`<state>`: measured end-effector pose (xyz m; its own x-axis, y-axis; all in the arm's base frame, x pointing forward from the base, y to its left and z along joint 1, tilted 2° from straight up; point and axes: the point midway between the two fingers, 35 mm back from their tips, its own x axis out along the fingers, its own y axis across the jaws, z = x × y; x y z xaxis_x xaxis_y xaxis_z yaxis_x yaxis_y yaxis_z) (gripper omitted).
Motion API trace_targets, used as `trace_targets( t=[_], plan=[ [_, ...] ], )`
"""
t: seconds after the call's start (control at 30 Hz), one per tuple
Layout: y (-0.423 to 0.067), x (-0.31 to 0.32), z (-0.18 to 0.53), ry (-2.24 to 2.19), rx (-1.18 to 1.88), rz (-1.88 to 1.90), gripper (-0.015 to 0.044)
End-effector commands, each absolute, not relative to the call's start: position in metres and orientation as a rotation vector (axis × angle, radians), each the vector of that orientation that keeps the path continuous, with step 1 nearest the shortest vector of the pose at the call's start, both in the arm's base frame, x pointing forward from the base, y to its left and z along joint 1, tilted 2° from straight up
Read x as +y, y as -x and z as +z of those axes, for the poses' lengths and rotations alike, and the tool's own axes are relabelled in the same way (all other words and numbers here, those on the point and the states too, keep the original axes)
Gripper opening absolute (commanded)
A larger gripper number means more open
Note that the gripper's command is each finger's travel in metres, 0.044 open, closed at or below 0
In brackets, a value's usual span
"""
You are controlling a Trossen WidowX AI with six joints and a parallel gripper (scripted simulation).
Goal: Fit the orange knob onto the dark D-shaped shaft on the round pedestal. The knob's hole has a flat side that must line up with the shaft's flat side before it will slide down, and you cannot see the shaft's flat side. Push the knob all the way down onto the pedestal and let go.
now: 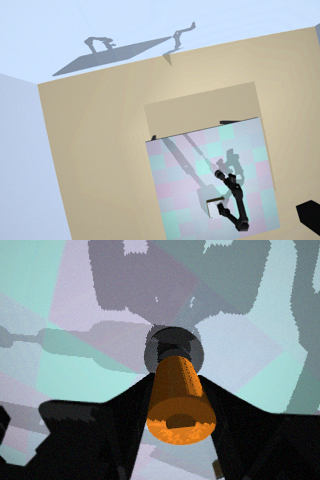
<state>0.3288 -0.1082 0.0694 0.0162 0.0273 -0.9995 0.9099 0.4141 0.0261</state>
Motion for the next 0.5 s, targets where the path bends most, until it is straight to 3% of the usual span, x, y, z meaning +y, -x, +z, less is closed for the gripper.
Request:
trace_targets(
  t=[0.0, 0.47],
  plan=[
    [-0.3267, -0.1083, 0.0681, -0.916, 1.381, -0.871, 0.0000],
    [-0.3287, -0.1087, 0.0660, -0.916, 1.381, -0.871, 0.0000]
  ],
)
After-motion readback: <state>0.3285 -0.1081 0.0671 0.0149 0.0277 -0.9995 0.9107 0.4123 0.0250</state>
